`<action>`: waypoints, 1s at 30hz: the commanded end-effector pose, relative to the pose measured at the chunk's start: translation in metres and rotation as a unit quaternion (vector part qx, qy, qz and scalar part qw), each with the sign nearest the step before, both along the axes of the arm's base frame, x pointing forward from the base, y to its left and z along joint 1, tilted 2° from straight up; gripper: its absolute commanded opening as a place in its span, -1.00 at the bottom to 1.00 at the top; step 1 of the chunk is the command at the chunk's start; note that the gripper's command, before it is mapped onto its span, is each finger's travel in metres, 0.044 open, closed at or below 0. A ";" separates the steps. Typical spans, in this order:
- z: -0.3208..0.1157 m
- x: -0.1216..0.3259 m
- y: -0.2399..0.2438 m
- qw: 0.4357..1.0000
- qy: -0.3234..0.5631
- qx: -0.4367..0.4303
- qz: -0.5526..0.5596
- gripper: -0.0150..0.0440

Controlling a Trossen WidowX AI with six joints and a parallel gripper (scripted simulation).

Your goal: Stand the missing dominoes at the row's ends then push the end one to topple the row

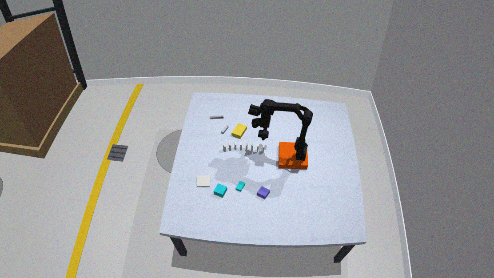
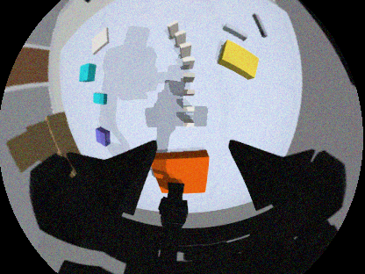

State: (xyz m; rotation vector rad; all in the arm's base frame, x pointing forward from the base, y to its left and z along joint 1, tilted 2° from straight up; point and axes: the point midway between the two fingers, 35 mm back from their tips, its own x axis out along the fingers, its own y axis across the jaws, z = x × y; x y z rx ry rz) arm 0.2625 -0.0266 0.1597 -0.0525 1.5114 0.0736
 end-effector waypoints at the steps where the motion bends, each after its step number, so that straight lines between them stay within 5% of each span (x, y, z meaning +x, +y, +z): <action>1: 0.001 -0.005 0.000 0.999 0.004 -0.001 0.033 0.82; 8: -0.027 -0.019 -0.001 0.933 0.000 -0.019 0.359 0.20; 16: -0.059 -0.039 -0.002 0.731 -0.004 -0.036 0.682 -0.49; 30: -0.062 -0.041 -0.002 0.708 -0.005 -0.037 0.705 -0.49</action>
